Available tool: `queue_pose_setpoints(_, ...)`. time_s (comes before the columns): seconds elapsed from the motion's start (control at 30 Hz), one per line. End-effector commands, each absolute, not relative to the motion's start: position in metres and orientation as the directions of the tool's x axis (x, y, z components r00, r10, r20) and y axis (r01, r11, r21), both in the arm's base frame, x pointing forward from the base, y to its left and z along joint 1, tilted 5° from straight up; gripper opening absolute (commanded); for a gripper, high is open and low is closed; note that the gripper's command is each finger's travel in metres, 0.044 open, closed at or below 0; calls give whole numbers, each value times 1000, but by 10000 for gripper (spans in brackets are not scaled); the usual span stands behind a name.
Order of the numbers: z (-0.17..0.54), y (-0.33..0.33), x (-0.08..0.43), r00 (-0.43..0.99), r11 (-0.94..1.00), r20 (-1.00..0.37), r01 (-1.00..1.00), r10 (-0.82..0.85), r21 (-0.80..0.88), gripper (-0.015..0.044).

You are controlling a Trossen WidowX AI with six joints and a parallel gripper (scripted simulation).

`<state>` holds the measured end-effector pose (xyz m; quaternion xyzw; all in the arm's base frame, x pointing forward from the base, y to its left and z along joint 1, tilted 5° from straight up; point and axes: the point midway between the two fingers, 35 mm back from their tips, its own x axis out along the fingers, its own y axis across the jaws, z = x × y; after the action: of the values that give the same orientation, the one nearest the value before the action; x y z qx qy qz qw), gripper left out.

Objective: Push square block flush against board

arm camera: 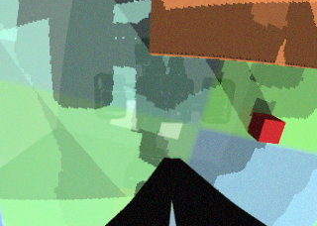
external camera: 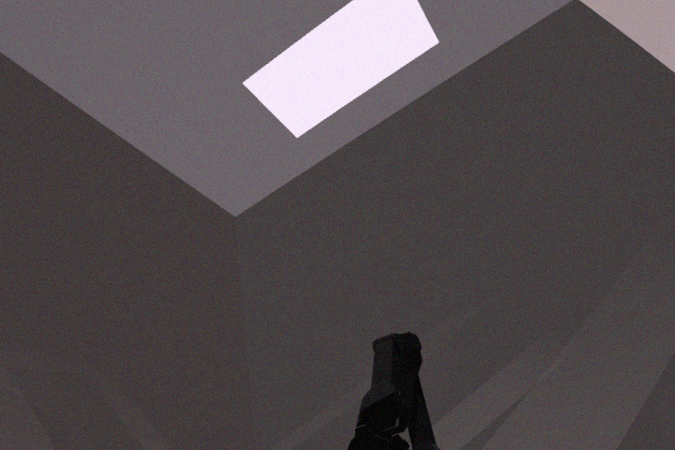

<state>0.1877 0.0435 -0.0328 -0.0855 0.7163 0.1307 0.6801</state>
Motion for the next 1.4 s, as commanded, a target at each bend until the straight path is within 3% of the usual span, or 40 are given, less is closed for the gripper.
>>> queue_pose_setpoints(0.0, -11, 42, 190, -49, 950, -997, -305, 54, 66, 0)
queue_pose_setpoints(0.43, -16, 51, 214, -48, 953, -997, -295, 55, 67, 0)
queue_pose_setpoints(0.63, -67, 53, 211, -48, 953, -997, -295, 55, 66, 0)
queue_pose_setpoints(1.37, -67, 57, 223, -47, 953, -997, -295, 55, 66, 0)
